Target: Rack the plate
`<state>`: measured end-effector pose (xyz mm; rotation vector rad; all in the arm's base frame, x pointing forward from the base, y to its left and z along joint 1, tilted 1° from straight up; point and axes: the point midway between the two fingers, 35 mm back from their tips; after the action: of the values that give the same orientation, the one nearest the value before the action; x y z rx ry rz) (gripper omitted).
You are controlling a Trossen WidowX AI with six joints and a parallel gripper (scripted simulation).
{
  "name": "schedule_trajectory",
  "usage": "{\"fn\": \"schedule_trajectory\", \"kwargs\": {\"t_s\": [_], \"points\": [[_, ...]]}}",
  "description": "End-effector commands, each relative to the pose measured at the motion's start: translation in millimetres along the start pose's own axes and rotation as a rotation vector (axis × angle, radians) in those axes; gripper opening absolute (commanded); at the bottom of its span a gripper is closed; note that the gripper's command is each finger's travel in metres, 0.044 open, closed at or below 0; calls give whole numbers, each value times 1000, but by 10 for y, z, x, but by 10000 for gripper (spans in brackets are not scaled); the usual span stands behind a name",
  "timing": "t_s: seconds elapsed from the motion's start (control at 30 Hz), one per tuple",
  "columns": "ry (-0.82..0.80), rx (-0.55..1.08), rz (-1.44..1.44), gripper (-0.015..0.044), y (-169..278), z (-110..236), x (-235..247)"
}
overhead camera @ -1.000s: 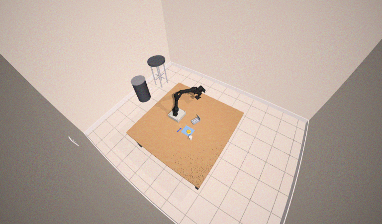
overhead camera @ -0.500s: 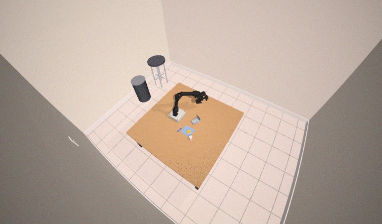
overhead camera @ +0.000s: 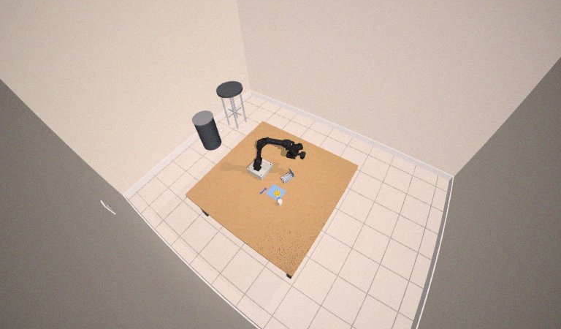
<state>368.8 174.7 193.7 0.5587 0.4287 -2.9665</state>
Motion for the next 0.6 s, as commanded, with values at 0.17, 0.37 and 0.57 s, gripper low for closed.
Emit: {"fn": "schedule_trajectory", "kwargs": {"t_s": [0.17, 0.37, 0.57], "points": [[11, 90, -256, 400, 576, 92, -78], [-2, 150, -453, 400, 970, 140, -62], [-12, 208, -650, 400, 1350, 205, -10]]}}
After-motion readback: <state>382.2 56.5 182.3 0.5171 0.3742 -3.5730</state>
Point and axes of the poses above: the point midway between the two fingers, 35 mm back from their tips, its own z axis back along the fingers, its own x axis across the jaws, y = z × x, and after that the axes turned 3 degrees about -z, right-handed
